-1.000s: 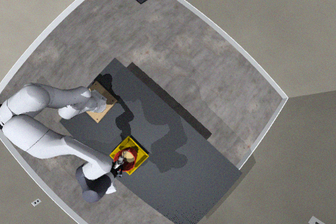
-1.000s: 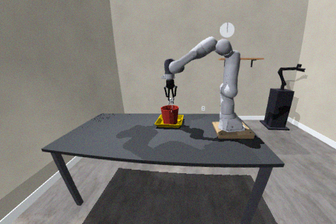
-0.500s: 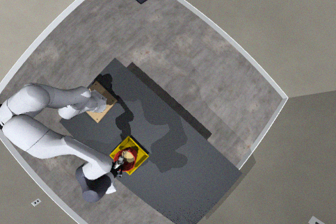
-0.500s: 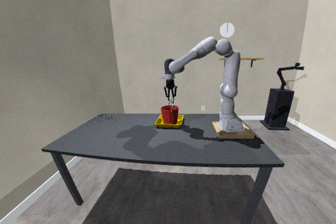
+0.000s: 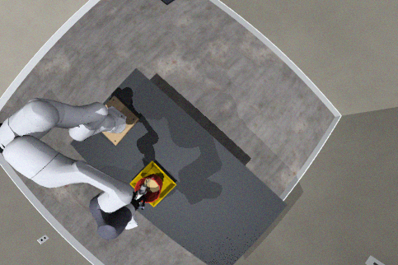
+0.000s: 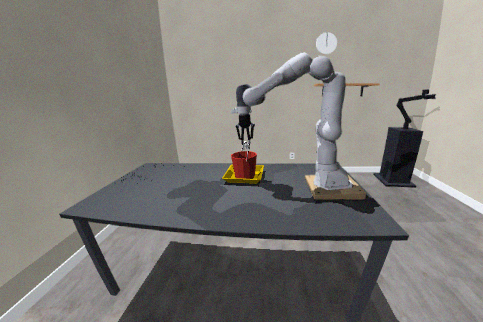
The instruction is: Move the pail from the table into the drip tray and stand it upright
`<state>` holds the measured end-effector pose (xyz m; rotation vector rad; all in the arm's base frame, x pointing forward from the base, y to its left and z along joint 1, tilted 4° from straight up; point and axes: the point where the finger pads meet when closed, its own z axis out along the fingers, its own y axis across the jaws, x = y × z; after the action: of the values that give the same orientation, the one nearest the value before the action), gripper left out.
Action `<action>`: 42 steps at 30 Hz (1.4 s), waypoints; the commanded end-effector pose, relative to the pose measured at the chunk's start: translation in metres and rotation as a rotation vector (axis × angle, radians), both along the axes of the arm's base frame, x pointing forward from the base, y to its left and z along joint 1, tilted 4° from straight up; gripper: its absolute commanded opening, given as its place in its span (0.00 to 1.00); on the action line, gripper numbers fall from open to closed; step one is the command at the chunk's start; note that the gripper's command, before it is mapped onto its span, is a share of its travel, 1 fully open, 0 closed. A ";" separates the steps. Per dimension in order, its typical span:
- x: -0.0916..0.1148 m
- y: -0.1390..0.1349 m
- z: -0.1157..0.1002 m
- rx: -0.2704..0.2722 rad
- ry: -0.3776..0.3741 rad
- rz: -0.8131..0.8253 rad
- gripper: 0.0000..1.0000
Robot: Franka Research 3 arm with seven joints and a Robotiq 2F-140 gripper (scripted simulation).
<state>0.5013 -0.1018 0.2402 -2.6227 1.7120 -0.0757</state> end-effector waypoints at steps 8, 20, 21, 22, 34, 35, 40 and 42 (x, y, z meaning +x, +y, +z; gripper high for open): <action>0.004 0.000 0.005 0.000 -0.015 0.005 1.00; 0.004 0.000 0.005 0.000 -0.015 0.005 1.00; 0.004 0.000 0.005 0.000 -0.015 0.005 1.00; 0.004 0.000 0.005 0.000 -0.015 0.005 1.00; 0.004 0.000 0.005 0.000 -0.015 0.005 1.00; 0.004 0.000 0.005 0.000 -0.015 0.005 1.00; 0.004 0.000 0.005 0.000 -0.015 0.005 1.00; 0.004 0.000 0.005 0.000 -0.015 0.005 1.00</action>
<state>0.5040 -0.1023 0.2431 -2.6190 1.7097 -0.0886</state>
